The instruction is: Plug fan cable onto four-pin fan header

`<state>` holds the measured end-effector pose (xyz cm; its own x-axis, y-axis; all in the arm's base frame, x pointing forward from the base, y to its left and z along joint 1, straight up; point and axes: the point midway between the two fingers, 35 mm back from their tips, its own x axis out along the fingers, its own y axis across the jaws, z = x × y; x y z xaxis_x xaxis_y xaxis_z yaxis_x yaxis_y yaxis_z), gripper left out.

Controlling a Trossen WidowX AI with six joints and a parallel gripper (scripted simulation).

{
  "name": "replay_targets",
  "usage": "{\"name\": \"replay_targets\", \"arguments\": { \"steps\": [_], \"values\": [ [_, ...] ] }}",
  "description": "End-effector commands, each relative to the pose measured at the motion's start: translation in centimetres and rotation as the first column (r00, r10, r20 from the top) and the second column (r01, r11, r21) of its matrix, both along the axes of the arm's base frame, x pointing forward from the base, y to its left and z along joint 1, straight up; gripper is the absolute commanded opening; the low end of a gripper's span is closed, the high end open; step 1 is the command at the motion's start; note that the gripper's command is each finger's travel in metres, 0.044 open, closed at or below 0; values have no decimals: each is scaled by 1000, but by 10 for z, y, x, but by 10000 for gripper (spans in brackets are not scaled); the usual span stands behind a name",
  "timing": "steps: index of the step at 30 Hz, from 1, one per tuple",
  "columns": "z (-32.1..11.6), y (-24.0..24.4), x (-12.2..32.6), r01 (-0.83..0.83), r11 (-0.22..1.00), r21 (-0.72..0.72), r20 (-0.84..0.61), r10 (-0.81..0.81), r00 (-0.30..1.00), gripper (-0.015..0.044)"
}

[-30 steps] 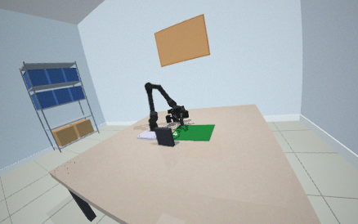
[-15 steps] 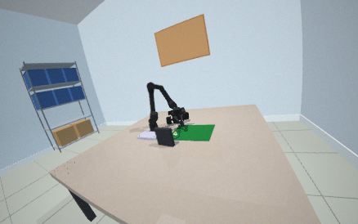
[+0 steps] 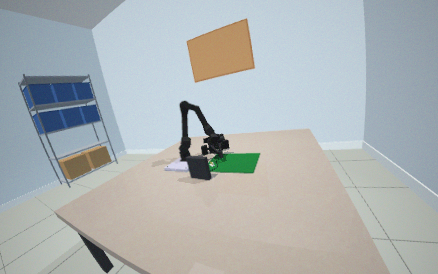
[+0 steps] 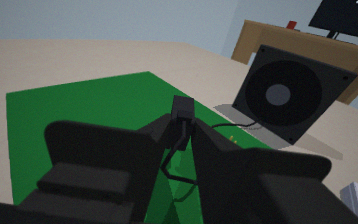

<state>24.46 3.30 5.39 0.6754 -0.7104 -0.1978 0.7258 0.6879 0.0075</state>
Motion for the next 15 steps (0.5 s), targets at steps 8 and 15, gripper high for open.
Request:
{"name": "replay_targets", "arguments": {
  "steps": [8, 15],
  "values": [
    [-10, 0, 0, 0, 1000, 2, 6, 0, 1000, 0],
    [-16, 0, 0, 0, 1000, 2, 6, 0, 1000, 0]
  ]
}}
